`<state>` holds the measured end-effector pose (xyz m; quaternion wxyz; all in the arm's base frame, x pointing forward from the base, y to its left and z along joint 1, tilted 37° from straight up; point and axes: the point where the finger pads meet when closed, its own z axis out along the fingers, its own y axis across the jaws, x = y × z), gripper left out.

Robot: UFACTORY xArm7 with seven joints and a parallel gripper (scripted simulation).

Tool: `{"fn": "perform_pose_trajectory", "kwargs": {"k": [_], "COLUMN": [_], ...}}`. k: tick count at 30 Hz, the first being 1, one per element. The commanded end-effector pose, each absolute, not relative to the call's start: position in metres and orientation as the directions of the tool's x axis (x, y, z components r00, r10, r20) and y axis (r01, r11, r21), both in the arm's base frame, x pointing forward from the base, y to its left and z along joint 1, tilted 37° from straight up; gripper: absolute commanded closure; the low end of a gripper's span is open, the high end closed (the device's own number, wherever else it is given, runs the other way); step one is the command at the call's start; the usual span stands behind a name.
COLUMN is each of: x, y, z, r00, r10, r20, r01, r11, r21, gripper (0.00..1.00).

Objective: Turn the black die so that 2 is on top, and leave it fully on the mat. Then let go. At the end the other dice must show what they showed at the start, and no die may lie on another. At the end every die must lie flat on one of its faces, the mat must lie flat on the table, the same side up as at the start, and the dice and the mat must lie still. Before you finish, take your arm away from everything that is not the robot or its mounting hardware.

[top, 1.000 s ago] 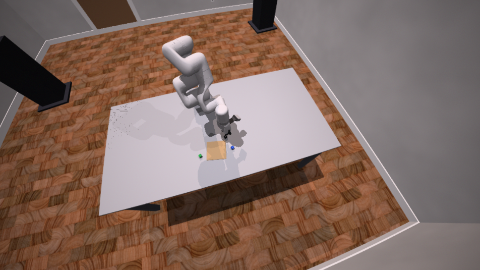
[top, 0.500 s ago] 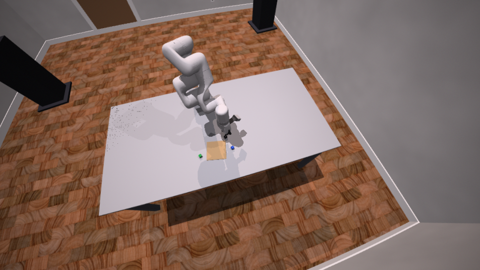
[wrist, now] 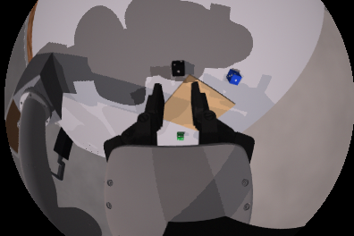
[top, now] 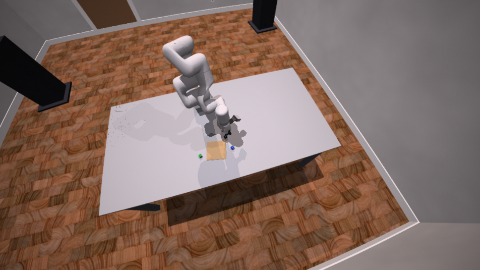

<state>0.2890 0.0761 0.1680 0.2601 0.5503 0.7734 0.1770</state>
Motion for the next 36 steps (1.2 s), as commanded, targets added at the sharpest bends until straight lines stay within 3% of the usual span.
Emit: {"fn": "perform_pose_trajectory", "kwargs": {"k": [1, 36], "x": [0.292, 0.317], "y": [0.077, 0.077], "z": [0.166, 0.132], "r00": [-0.259, -0.259], "r10": [0.943, 0.943], "r20": [-0.207, -0.207], "r01": [0.758, 0.758], "r11": [0.332, 0.332], "r21": [0.562, 0.562], "gripper": [0.64, 0.64]}}
